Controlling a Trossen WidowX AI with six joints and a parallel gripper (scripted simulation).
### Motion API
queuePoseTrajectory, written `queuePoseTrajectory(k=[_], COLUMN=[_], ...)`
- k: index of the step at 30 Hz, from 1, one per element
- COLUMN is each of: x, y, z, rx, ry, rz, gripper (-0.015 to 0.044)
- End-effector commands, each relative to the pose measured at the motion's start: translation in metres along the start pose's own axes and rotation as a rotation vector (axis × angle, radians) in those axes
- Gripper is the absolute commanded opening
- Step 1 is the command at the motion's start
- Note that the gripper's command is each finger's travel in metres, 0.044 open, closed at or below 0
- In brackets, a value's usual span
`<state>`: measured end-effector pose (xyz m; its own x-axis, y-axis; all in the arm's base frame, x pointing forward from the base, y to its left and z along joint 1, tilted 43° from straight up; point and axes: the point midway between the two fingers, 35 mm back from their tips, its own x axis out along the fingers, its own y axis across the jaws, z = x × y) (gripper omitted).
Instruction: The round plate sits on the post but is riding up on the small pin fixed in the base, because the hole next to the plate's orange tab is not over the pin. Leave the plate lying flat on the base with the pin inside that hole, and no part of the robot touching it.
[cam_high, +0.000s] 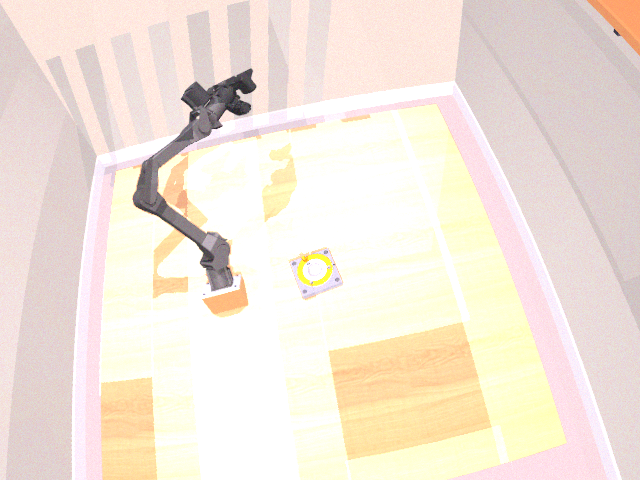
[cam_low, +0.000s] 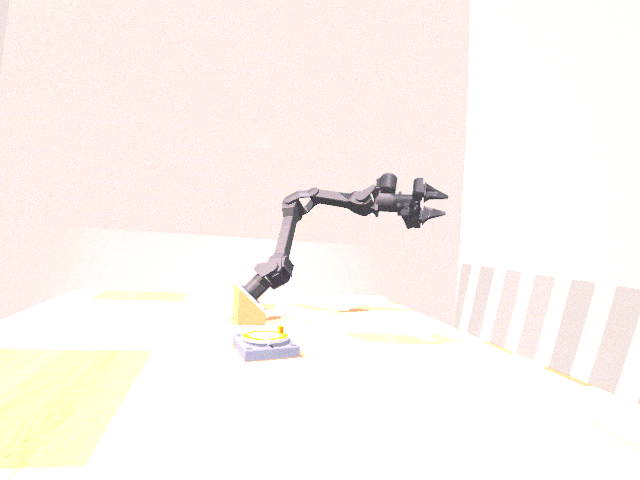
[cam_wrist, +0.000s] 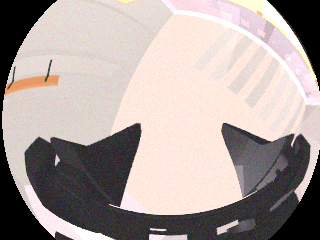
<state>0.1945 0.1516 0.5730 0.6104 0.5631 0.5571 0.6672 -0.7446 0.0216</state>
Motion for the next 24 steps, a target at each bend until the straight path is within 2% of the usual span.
queuePoseTrajectory(k=[1, 4, 10, 15, 18, 21, 24], x=[0.001, 0.01, 0.0, -0.05, -0.075, -0.13, -0.18], y=[0.002, 0.03, 0.069, 0.126, 0.142, 0.167, 0.18], z=[0.005, 0.078, 0.157, 0.257, 0.284, 0.329, 0.357], rx=[0.015, 0.239, 0.524, 0.987, 1.149, 1.471, 1.736], ry=[-0.016, -0.235, -0.452, -0.675, -0.714, -0.727, -0.663], rz=[0.004, 0.088, 0.259, 0.644, 0.805, 1.165, 1.506], gripper=[0.0374, 0.0295, 0.0137, 0.0006, 0.0, 0.0, 0.0])
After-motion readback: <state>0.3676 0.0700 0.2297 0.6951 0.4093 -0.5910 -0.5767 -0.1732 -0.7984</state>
